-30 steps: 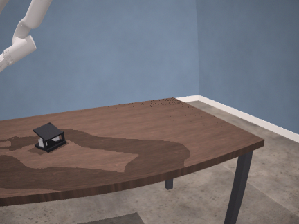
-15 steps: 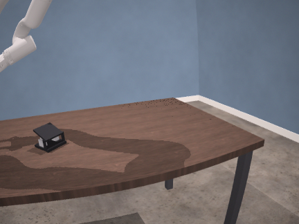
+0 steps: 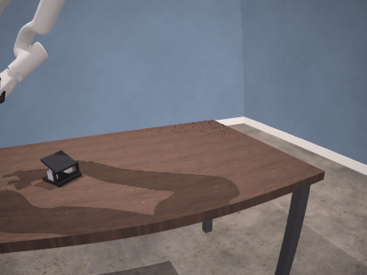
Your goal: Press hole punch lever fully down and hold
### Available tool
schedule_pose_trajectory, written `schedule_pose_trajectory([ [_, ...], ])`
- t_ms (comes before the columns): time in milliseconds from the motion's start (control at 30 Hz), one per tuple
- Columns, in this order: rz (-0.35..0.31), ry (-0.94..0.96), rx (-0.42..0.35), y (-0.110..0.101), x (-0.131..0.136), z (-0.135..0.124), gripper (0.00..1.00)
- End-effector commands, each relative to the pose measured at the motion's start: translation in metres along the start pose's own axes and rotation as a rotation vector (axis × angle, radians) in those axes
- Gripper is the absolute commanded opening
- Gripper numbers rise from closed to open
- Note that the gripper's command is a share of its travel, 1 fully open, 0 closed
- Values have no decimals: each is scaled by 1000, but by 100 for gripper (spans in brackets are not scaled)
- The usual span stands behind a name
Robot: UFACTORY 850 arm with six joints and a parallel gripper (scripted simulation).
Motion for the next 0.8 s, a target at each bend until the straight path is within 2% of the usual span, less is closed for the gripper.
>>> schedule_pose_trajectory([
  [0, 97, -124, -59, -5, -38, -13, 100],
  [67, 103, -133, -63, -5, -40, -14, 100],
  [100, 142, -183, -83, -8, -53, -20, 100],
  [233, 184, -235, -104, -12, -66, -25, 100],
  [267, 219, -281, -122, -15, -78, -31, 100],
  [400, 227, -290, -125, -16, -80, -32, 100],
  [467, 304, -387, -159, -24, -103, -43, 100],
  [567, 318, -404, -164, -26, -107, -44, 100],
  [600, 360, -456, -180, -31, -118, -50, 100],
  [667, 366, -463, -182, -32, -120, -51, 100],
  [700, 406, -513, -196, -37, -130, -57, 100],
  [767, 414, -523, -199, -38, -132, -58, 100],
])
Point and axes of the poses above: the point where the finger pads meet when closed, its own y axis out along the fingers, its own x axis across the jaws, z = x × y, the point moved 1 cm from there along -y, back along the fingers, and after that the axes turned 1 degree about -y, right-handed, at the moved point
